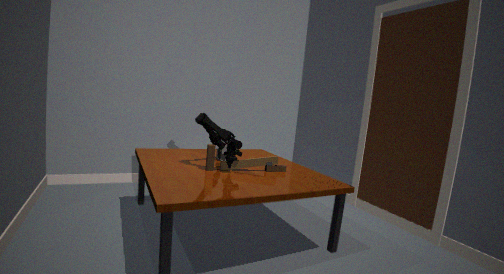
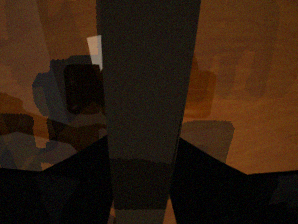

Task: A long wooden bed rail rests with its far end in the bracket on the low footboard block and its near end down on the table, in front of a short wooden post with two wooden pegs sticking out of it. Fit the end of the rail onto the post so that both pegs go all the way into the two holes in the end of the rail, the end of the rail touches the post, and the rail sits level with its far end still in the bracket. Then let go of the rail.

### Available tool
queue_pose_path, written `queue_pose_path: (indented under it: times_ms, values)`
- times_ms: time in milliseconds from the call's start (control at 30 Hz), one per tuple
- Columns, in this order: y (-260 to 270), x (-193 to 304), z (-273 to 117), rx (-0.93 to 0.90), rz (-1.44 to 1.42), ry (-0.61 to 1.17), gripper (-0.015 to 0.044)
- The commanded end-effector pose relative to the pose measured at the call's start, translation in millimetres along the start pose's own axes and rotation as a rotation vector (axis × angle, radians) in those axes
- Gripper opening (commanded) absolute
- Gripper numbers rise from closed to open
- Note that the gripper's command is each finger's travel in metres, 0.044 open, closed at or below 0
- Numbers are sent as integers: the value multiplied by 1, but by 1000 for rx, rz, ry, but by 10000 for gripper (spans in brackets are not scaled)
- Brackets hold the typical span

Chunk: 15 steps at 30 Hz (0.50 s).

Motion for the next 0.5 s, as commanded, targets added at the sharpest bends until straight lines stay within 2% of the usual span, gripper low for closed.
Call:
queue_pose_path:
  times_ms: [0,167,200,467]
  values:
    - [1,1,1,-1,-7,6,59]
    - [1,1,1,-1,-7,6,26]
    - [1,1,1,-1,-7,6,0]
    - [1,1,1,-1,-7,6,0]
Point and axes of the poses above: the point midway between the two fingers, 35 mm back from their tips, its own z axis out along the fingers, its own y axis across the jaws, x = y × z, the point moved 1 cm from there along -z, back along the fingers, and after that the axes turned 10 degrees about z, right-handed, at the moved point
